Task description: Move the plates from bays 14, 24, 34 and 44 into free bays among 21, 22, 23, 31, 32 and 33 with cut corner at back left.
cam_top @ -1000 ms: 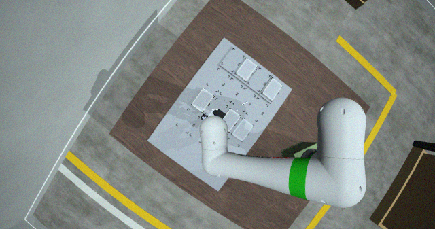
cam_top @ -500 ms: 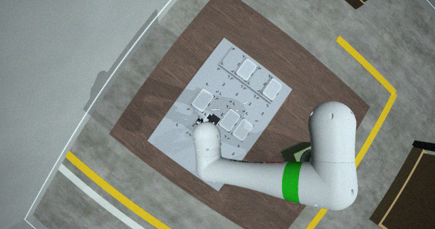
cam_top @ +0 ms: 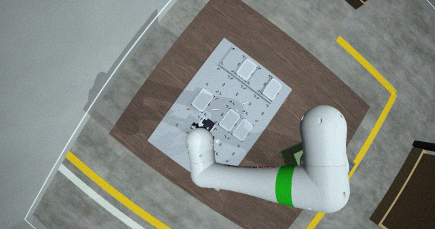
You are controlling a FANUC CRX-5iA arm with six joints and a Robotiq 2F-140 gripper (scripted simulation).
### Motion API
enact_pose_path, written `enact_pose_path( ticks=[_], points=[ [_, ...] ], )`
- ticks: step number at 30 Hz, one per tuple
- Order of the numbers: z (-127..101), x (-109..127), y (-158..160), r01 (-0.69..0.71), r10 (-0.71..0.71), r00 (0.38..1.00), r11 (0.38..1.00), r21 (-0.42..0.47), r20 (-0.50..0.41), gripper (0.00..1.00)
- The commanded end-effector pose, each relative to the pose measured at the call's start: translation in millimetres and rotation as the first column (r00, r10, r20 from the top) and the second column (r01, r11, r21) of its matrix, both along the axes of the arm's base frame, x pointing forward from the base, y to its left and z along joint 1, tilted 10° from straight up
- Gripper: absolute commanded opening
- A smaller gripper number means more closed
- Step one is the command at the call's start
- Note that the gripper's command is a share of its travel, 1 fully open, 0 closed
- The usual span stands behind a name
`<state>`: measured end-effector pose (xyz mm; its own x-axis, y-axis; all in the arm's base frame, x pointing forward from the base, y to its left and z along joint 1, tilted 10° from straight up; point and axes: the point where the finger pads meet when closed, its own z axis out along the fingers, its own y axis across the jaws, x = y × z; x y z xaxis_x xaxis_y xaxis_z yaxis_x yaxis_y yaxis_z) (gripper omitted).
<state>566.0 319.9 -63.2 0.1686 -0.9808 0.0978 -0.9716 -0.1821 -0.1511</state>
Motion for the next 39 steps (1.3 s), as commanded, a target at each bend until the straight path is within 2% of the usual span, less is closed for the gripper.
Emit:
enact_pose_path(
  ticks=[1, 7, 19, 39],
  points=[
    [0.4, 1.1, 9.5, 0.0, 0.0, 1.0, 1.0, 0.001, 0.001, 0.1],
    [-0.5, 1.7, 24.2, 0.0, 0.0, 1.0, 1.0, 0.001, 0.001, 0.1],
    [-0.5, 1.8, 24.5, 0.0, 0.0, 1.0, 1.0, 0.001, 0.001, 0.1],
    [-23.9, 5.8, 21.6, 0.0, 0.0, 1.0, 1.0, 0.001, 0.001, 0.1]
  ],
)
